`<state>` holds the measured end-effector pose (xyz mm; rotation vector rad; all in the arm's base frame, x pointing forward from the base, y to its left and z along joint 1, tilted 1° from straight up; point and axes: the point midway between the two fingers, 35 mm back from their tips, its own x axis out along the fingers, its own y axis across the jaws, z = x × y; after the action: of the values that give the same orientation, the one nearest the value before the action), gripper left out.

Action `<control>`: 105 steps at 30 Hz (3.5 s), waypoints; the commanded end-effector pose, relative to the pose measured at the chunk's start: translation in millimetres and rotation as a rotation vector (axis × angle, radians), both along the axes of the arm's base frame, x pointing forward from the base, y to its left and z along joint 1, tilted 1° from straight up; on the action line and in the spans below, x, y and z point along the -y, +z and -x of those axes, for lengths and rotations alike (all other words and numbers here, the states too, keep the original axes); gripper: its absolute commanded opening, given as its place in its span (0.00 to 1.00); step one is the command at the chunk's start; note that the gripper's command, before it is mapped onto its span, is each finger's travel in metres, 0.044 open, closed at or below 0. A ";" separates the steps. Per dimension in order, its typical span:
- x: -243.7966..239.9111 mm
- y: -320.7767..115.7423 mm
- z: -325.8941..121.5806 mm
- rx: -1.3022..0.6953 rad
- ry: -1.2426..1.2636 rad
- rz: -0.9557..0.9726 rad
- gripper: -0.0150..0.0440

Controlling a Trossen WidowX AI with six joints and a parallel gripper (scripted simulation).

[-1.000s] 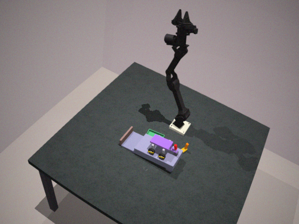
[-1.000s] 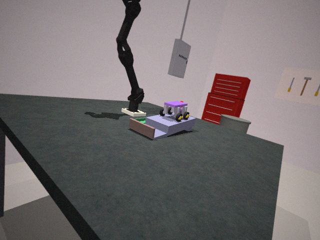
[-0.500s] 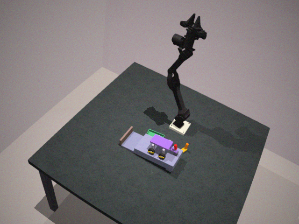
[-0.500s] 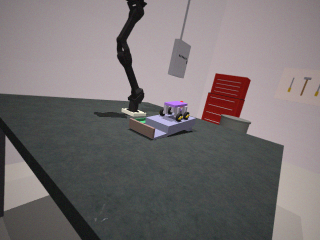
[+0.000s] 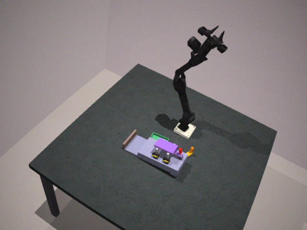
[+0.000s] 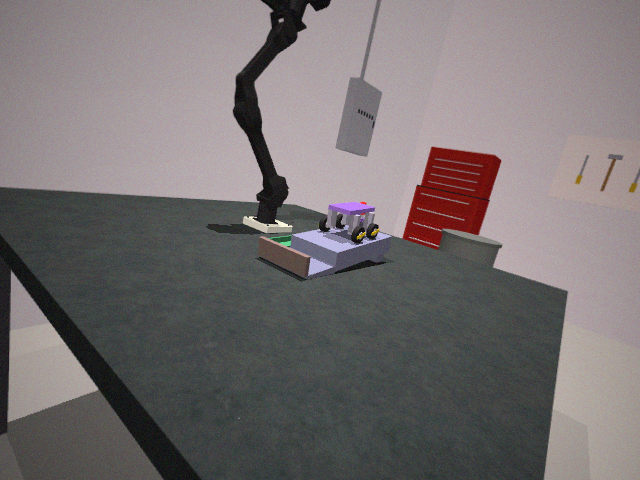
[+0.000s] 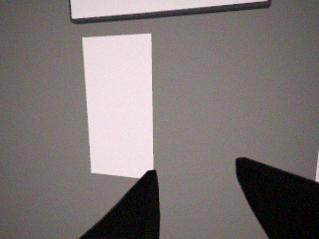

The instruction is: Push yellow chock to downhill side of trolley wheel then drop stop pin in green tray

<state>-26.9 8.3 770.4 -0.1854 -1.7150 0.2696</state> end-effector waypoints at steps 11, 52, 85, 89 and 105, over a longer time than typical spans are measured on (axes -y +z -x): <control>-156.9 -68.3 -37.4 -0.433 0.469 0.516 0.58; -289.8 -436.0 -183.9 -2.793 0.947 -0.114 0.58; -154.8 -624.7 -169.2 -2.271 -0.036 -2.620 0.58; -155.2 -627.5 -169.4 -2.271 -0.036 -2.620 0.58; -156.1 -669.7 -170.2 -2.271 -0.036 -2.620 0.58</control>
<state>143.7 166.0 107.1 -2.5516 -2.0505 2.4004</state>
